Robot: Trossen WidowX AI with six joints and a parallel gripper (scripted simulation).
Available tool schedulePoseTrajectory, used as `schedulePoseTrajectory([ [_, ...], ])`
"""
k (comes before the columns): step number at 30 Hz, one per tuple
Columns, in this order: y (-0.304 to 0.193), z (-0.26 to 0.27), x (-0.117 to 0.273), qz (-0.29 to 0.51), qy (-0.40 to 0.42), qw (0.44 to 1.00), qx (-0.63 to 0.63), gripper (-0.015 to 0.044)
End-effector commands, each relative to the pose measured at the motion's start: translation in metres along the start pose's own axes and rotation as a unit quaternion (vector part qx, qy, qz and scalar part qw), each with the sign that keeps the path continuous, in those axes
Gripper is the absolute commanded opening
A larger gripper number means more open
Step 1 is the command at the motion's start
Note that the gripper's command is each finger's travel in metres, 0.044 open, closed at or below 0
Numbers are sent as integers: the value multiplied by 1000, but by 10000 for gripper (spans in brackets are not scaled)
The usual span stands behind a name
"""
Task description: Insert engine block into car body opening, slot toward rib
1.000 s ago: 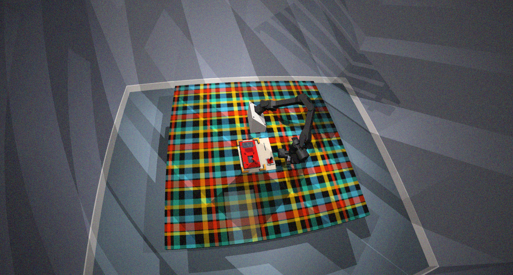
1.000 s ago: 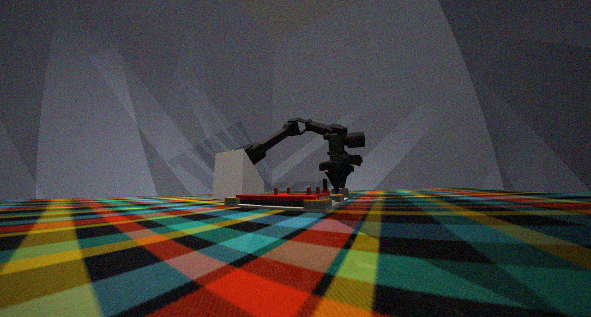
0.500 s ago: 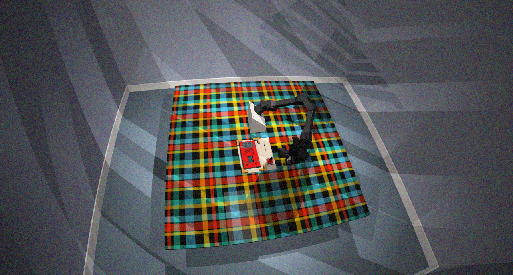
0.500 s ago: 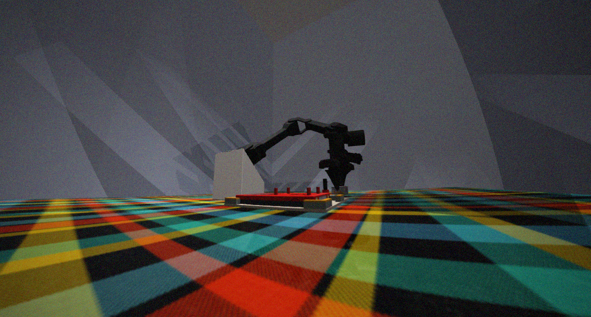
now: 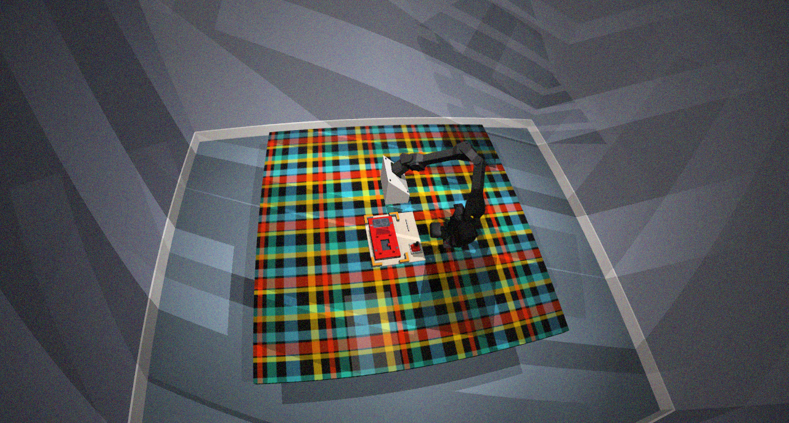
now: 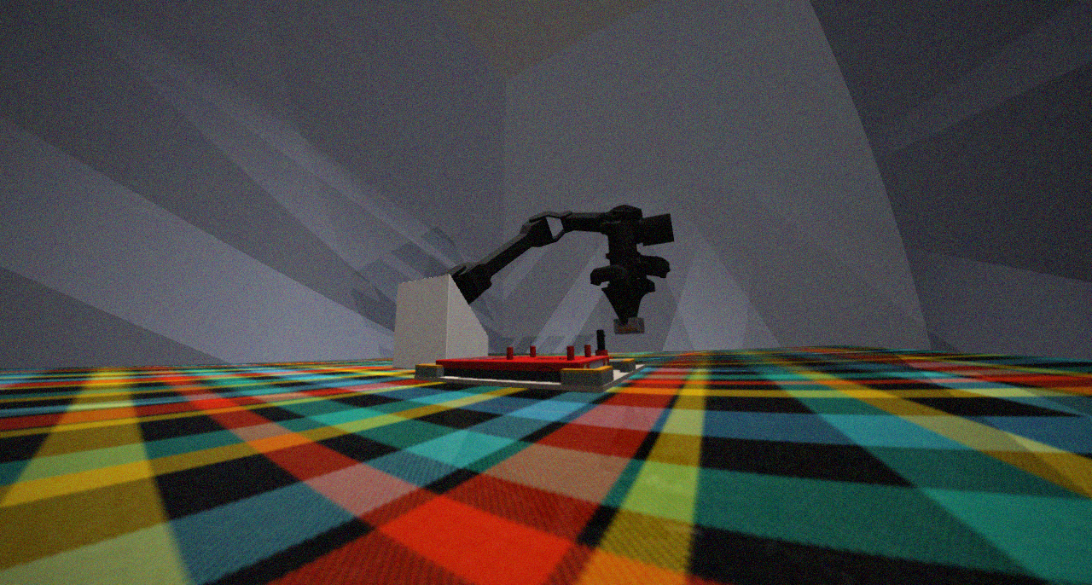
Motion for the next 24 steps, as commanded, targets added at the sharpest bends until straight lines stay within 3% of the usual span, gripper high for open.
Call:
schedulePoseTrajectory([
  [1,0,0,13,-2,0,1000,1,0],
  [18,-6,-1,67,0,2,1000,1,0],
  [24,-3,-7,67,-1,1,1000,4,0],
])
Point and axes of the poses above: the point midway between the two fingers, 35 mm back from their tips, its own x axis back along the fingers, its own z axis across the jaws, y = z × x, the point moved 9 cm from there along x, back along the fingers
